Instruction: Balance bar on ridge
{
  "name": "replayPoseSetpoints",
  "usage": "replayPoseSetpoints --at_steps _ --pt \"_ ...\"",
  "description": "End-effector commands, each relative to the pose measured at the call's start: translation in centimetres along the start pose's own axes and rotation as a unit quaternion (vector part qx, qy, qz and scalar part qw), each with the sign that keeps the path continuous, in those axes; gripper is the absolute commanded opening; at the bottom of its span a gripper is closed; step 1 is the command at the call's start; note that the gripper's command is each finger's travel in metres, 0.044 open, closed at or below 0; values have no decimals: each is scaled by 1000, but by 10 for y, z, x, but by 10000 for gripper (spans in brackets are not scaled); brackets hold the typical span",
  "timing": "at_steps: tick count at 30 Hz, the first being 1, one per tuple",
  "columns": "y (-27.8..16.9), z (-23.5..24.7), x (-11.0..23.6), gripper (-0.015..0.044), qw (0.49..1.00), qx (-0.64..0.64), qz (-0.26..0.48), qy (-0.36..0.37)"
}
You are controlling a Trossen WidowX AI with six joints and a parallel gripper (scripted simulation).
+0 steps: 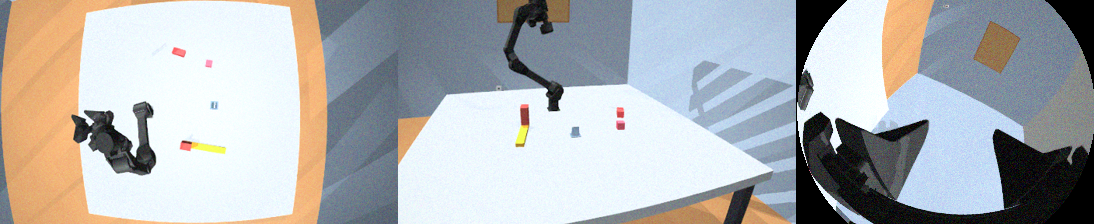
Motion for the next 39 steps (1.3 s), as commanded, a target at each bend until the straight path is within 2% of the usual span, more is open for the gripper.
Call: replayPoseSetpoints --at_steps 1,20,39 --pt "-15 6 -14 315 998 -43 32 35" --pt "-76 40 -44 315 949 -211 185 143" --pt "-135 87 -36 315 839 -362 348 209"
Point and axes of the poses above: the point midway between the two fingers, 35 mm back from their tips, its own x axis back along the fingers, its own z axis across the jaws, y = z × x, the point moved 6 cm from there along x, back along the fingers, and after that the axes turned 10 degrees about x, right-handed, at the moved point
